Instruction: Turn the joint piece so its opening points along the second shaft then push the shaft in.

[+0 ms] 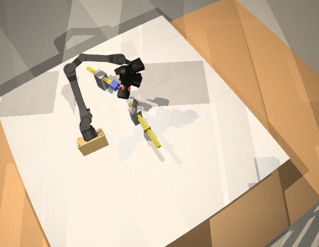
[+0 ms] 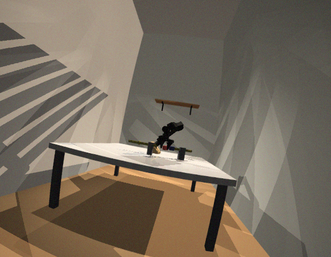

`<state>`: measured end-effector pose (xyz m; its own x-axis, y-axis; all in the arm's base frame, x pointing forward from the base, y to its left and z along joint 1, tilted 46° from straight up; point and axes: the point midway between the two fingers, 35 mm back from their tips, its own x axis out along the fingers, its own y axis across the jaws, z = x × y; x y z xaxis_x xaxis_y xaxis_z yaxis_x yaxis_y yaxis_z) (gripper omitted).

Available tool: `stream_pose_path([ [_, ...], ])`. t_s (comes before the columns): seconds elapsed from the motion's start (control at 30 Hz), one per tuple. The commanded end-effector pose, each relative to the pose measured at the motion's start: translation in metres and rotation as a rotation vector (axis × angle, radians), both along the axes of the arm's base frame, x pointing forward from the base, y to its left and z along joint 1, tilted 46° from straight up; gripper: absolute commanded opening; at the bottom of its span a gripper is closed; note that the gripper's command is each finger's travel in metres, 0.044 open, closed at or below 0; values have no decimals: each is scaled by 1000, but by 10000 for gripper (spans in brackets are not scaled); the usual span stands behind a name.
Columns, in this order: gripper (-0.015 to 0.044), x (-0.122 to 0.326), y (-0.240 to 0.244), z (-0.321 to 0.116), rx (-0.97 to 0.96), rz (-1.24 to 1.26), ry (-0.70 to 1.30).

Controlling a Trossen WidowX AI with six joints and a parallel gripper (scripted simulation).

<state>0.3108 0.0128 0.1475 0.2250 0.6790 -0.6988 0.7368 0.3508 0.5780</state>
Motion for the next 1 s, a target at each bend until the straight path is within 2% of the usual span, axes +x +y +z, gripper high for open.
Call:
stream_pose_path([
  [0.0, 440, 0, 5, -4, 5, 1, 5],
  [0.5, 440, 4, 21, -18, 6, 1, 4],
  [0.83, 182, 4, 21, -18, 6, 1, 4],
  [0.97, 182, 4, 21, -18, 6, 1, 4],
])
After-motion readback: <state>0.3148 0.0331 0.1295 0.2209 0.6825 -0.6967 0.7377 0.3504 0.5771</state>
